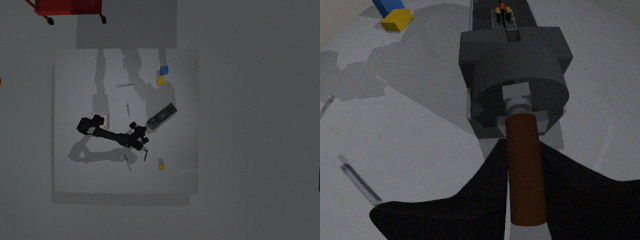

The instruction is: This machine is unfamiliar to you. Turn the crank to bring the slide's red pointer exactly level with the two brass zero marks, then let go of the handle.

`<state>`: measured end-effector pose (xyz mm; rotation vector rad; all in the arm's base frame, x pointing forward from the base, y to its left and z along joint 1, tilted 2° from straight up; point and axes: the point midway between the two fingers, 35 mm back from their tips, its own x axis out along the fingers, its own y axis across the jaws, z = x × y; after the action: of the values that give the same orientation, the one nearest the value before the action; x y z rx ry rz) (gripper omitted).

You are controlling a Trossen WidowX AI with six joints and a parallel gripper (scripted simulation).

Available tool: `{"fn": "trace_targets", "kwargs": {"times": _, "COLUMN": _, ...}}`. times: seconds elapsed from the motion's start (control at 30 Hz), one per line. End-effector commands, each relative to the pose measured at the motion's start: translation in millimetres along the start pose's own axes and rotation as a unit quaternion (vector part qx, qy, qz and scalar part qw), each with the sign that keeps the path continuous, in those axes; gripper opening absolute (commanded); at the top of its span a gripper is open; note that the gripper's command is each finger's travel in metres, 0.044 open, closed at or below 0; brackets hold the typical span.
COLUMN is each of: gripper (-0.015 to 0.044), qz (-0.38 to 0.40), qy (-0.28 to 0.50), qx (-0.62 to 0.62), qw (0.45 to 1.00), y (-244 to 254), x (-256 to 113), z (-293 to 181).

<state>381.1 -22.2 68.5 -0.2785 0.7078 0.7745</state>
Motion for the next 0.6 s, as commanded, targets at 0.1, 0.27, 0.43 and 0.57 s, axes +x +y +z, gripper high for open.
{"fn": "trace_targets", "kwargs": {"times": 0.1, "gripper": 0.0000, "qz": -0.010, "qy": -0.001, "qx": -0.005, "qw": 1.000, "y": -10.3, "x": -1.7, "z": 1.5}}
{"fn": "trace_targets", "kwargs": {"times": 0.27, "gripper": 0.0000, "qz": -0.010, "qy": -0.001, "qx": -0.005, "qw": 1.000, "y": -12.5, "x": -1.4, "z": 1.2}}
{"fn": "trace_targets", "kwargs": {"times": 0.43, "gripper": 0.0000, "qz": -0.010, "qy": -0.001, "qx": -0.005, "qw": 1.000, "y": -15.1, "x": -0.9, "z": 0.7}}
{"fn": "trace_targets", "kwargs": {"times": 0.57, "gripper": 0.0000, "qz": -0.010, "qy": -0.001, "qx": -0.005, "qw": 1.000, "y": -17.3, "x": -0.4, "z": 0.2}}
